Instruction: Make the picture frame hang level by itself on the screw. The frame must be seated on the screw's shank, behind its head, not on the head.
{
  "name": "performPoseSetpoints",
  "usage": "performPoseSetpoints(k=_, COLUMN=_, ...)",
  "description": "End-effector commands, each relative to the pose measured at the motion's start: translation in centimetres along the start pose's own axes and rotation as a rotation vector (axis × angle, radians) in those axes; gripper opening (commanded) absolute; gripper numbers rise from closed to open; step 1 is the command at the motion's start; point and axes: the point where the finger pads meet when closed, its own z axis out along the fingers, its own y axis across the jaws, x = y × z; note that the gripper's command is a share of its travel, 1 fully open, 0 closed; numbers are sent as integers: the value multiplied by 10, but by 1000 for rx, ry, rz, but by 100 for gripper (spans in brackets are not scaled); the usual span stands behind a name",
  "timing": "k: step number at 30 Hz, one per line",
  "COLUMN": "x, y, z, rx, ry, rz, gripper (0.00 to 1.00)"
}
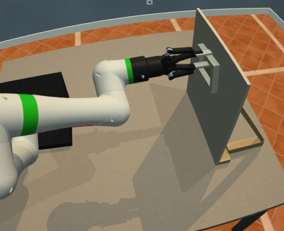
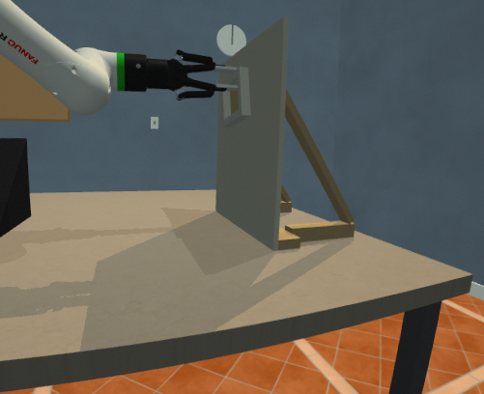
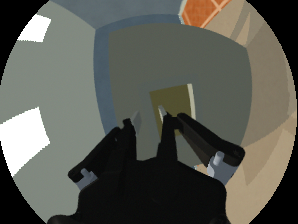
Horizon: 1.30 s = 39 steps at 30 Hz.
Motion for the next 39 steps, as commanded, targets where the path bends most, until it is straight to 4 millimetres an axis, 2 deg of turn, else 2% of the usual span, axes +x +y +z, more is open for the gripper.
performPoseSetpoints(k=1, x=0, y=0, z=0, rx=0, ry=0, rz=0, gripper=29)
performPoseSetpoints(k=12, x=0, y=0, z=0, rx=0, ry=0, rz=0, gripper=29)
performPoseSetpoints(k=13, x=0, y=0, z=0, rx=0, ry=0, rz=0, gripper=0)
performPoseSetpoints(k=39, x=0, y=0, z=0, rx=0, ry=0, rz=0, gripper=0)
